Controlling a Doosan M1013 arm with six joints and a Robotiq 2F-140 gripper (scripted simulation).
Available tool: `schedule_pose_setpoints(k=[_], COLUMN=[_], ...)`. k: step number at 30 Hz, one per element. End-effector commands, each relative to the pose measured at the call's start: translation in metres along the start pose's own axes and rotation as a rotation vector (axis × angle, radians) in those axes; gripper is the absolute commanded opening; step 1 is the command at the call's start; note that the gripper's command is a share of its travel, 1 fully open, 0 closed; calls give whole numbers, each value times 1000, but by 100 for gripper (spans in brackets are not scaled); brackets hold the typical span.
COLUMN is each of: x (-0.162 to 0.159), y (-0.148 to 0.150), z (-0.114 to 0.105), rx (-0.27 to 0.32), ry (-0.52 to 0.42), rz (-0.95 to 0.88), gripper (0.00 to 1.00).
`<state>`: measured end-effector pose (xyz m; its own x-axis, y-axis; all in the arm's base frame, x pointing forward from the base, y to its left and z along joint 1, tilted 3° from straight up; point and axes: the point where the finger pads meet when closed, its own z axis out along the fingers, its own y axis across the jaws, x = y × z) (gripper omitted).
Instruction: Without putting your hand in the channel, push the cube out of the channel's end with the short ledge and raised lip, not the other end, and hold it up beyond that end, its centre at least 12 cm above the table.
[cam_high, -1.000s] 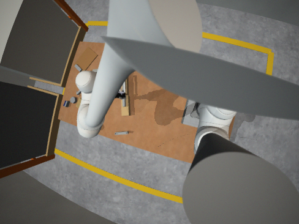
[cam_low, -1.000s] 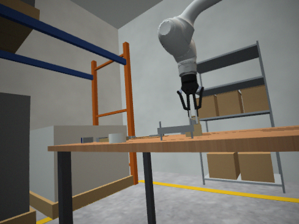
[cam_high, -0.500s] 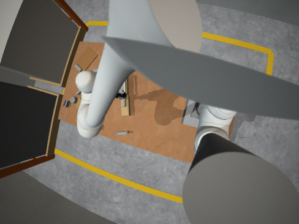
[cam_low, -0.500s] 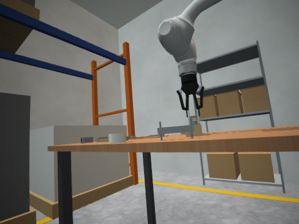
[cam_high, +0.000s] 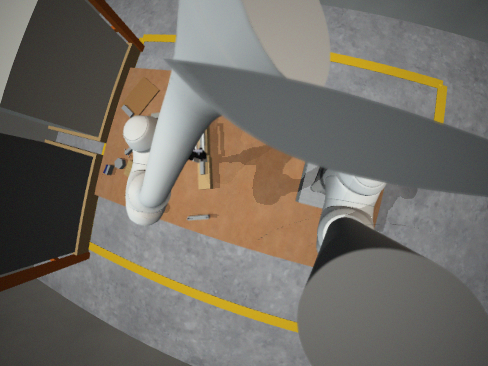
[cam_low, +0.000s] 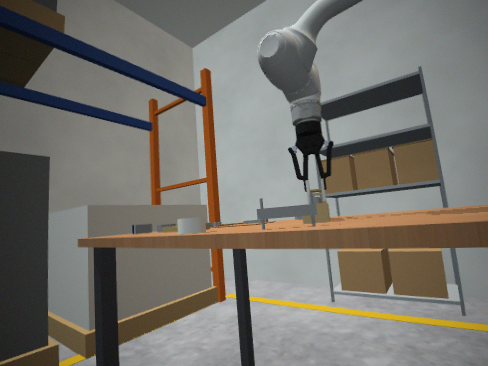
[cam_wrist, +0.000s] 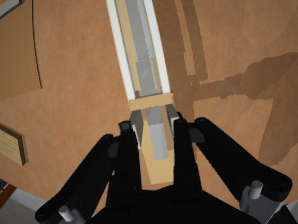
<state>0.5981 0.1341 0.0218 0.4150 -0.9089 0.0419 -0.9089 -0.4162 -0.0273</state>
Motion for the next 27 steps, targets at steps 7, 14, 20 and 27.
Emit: schedule_pose_setpoints(k=[7,14,20,27], x=[0,0,0,0], y=[0,0,0,0], z=[0,-4,-63,-67], rx=[0,0,0,0], ry=[0,0,0,0], rz=[0,0,0,0], gripper=[23,23,23,23])
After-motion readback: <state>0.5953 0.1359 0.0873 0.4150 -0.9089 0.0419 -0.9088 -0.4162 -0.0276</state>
